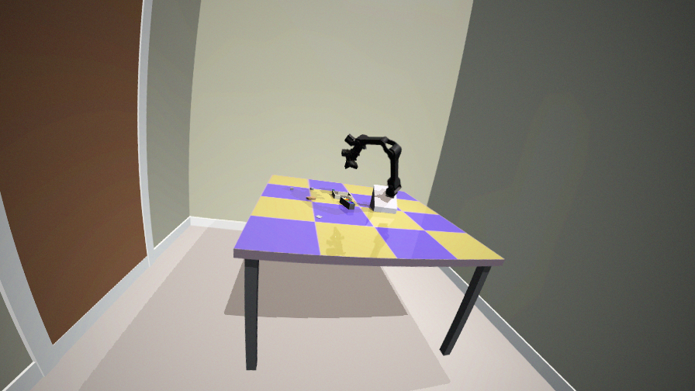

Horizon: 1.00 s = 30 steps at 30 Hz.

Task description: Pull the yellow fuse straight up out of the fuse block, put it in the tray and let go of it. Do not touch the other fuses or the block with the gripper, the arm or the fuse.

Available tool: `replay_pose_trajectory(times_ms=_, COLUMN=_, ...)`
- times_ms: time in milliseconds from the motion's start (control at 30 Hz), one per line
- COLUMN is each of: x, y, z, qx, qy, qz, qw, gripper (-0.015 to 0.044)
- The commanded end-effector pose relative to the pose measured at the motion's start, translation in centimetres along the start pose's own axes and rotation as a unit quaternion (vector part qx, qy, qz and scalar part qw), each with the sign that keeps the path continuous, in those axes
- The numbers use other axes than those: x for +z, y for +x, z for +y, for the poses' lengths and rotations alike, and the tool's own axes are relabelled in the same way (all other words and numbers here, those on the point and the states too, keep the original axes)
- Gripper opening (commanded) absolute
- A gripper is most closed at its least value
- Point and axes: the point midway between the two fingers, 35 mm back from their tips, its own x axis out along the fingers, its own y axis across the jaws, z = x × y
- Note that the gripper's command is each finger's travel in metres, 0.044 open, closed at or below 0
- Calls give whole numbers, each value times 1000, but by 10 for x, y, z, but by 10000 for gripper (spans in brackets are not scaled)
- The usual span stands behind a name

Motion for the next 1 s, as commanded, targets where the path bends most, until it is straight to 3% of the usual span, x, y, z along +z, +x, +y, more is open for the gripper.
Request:
replay_pose_trajectory(times_ms=0, x=1, y=31, z=49, qx=76, qy=-29, qz=21, qw=996, gripper=72)
replay_pose_trajectory(times_ms=200, x=-11, y=75, z=141, qx=207, qy=-69, qz=70, qw=973, gripper=72)
replay_pose_trajectory(times_ms=300, x=-10, y=82, z=164, qx=235, qy=-75, qz=83, qw=966, gripper=72)
replay_pose_trajectory(times_ms=967, x=-13, y=95, z=174, qx=237, qy=-75, qz=83, qw=965, gripper=72)
